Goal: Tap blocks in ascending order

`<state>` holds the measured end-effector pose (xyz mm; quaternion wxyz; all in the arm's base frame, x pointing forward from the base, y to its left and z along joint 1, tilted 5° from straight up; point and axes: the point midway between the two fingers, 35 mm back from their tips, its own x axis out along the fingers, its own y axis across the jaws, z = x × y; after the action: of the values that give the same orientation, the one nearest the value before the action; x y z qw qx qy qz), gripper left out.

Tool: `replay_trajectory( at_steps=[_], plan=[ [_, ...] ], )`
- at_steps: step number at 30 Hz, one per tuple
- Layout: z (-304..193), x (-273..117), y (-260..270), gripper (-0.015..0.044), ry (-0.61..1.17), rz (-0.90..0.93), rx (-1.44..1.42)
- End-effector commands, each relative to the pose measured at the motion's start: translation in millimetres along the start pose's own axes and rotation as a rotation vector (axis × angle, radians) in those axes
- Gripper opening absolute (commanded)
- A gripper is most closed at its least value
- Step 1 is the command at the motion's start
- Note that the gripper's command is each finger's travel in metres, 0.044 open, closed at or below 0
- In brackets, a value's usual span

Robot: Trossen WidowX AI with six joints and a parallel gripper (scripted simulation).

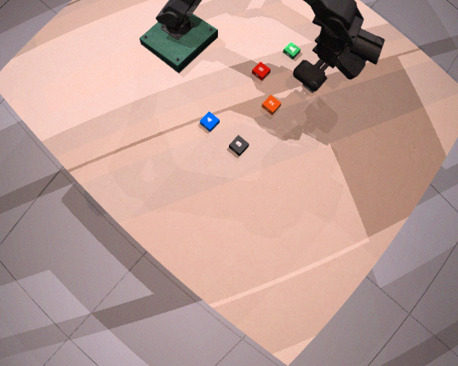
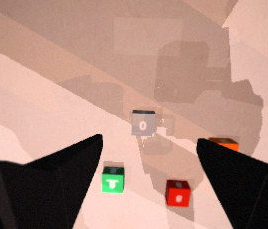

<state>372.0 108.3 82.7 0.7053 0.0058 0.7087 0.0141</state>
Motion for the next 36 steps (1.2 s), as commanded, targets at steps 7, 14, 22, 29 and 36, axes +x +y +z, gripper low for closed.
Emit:
replay_trajectory(
  at_steps=[7,14,22,29,36],
  plan=[
    [-12,58,0,0.0059,0.046,-0.01,0.004],
    [-12,58,0,0.002,0.046,-0.01,0.004],
    [-12,60,0,0.002,0.046,-0.01,0.004],
    [-12,71,0,0.002,0.046,-0.01,0.004],
    [-13,82,0,0.002,0.046,-0.01,0.004]
  ],
)
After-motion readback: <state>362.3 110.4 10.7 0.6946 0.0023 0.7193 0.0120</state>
